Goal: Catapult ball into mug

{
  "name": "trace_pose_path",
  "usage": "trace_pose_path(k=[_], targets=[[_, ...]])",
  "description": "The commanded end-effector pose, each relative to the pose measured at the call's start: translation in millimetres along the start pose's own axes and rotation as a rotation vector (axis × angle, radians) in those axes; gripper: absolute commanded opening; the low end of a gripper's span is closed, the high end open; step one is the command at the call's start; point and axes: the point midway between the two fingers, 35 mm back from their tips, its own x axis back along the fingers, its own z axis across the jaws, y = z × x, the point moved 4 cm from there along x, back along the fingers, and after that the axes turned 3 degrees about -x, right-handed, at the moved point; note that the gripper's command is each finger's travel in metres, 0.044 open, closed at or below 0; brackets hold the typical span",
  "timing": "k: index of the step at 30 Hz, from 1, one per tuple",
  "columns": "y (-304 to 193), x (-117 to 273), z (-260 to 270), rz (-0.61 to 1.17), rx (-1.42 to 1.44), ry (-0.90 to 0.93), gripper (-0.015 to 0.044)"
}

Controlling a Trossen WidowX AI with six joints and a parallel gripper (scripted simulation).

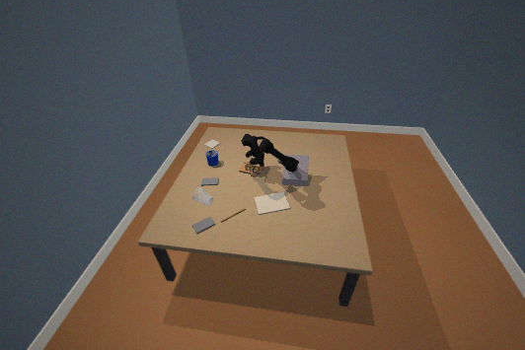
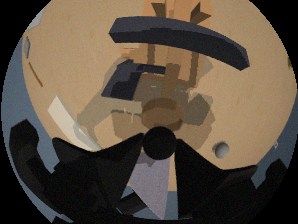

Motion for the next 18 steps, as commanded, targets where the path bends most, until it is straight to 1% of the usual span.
trace_pose_path(k=[1, 6, 7, 12, 18], targets=[[1.5, -7.8, -0.2, 0.006, -0.006, 0.007, 0.0000], [3.9, -14.3, -0.1, 0.006, -0.006, 0.007, 0.0000], [2.8, -7.4, 0.4, -0.001, 0.001, 0.000, 0.0000], [2.8, -7.4, 0.4, -0.001, 0.001, 0.000, 0.0000], [2.8, -7.4, 0.4, -0.001, 0.001, 0.000, 0.0157]])
